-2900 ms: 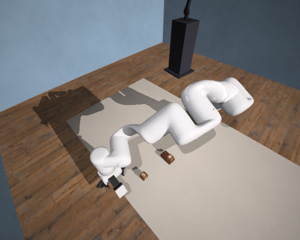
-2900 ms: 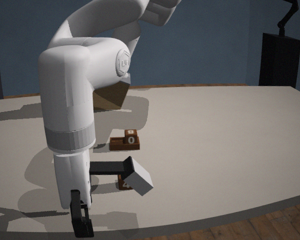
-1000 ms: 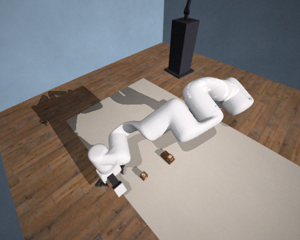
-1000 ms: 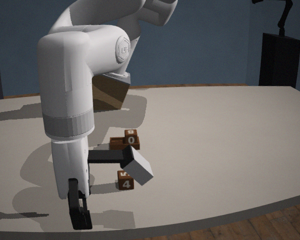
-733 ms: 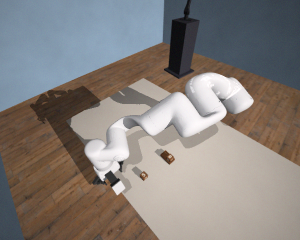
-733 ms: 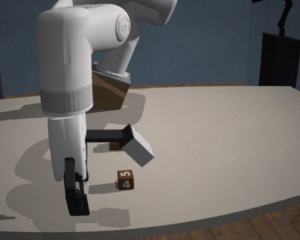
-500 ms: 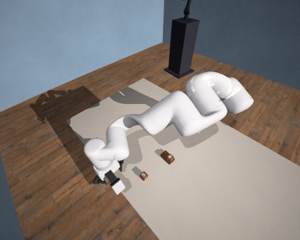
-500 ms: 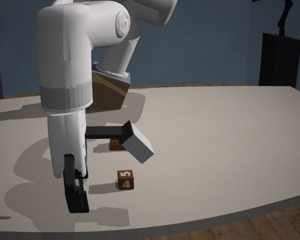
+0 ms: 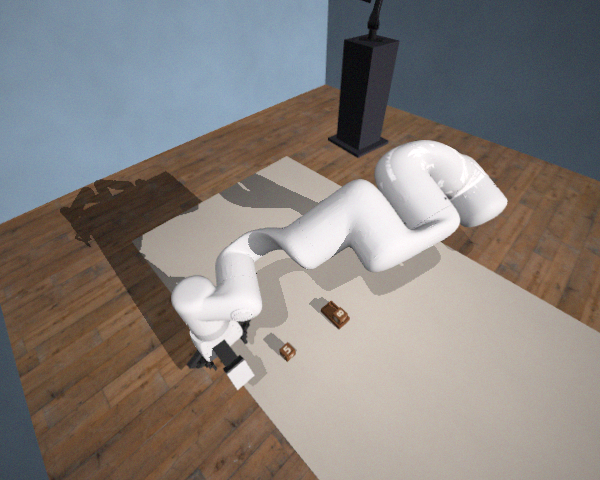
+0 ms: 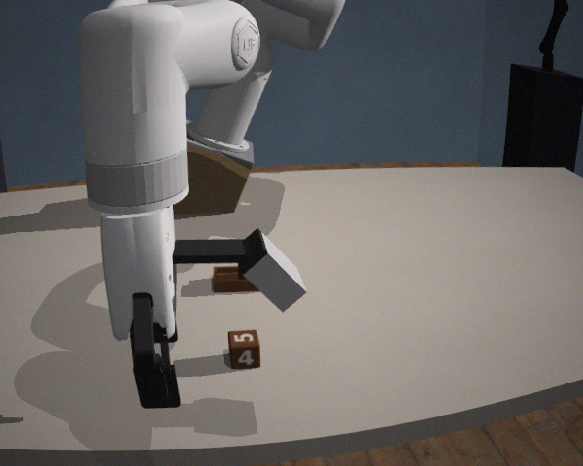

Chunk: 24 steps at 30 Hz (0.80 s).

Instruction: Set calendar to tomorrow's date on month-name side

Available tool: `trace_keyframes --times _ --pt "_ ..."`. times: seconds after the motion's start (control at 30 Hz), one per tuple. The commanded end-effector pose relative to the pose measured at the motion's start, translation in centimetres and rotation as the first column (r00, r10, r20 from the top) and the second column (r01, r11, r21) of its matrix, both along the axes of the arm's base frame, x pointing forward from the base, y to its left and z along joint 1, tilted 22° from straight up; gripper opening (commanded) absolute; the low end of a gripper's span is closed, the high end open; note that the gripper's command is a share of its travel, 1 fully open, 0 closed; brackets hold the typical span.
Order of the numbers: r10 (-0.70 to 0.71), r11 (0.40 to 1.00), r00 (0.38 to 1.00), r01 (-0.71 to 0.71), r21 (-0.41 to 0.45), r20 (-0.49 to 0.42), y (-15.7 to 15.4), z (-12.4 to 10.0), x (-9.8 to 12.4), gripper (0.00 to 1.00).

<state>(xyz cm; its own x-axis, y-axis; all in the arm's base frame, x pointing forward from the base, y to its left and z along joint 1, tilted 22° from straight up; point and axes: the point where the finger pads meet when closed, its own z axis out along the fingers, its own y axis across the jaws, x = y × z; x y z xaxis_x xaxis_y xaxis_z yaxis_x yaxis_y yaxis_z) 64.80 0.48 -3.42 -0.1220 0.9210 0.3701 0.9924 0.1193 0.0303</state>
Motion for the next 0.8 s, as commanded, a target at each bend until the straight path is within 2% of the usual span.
trace_keyframes --times 0.0,0.07,0.1,0.17,0.2,0.23,0.27,0.37,0.53,0.57,0.77 --pt "-0.002 1.0 1.0 0.002 0.005 0.008 1.7 1.6 -2.2 1.0" --pt "-0.004 1.0 1.0 0.004 0.007 0.007 3.1 2.6 -4.8 1.0" --pt "-0.004 1.0 1.0 0.004 0.007 0.007 3.1 2.6 -4.8 1.0" --pt "-0.007 1.0 1.0 0.007 0.005 0.006 4.3 3.4 -7.7 1.0" --pt "-0.007 1.0 1.0 0.007 0.005 0.006 4.3 3.4 -7.7 1.0" --pt "-0.008 1.0 1.0 0.008 0.003 0.005 4.7 3.7 -9.1 1.0" --pt "-0.008 1.0 1.0 0.008 0.003 0.005 4.7 3.7 -9.1 1.0" --pt "-0.011 1.0 1.0 0.011 -0.002 0.003 5.5 4.2 -12.2 1.0" --pt "-0.012 1.0 1.0 0.012 -0.003 0.002 5.6 4.3 -12.8 1.0" --pt "-0.012 1.0 1.0 0.012 -0.003 0.002 5.6 4.3 -12.8 0.49" --pt "-0.012 1.0 1.0 0.012 -0.003 0.002 5.6 4.3 -12.8 0.49"
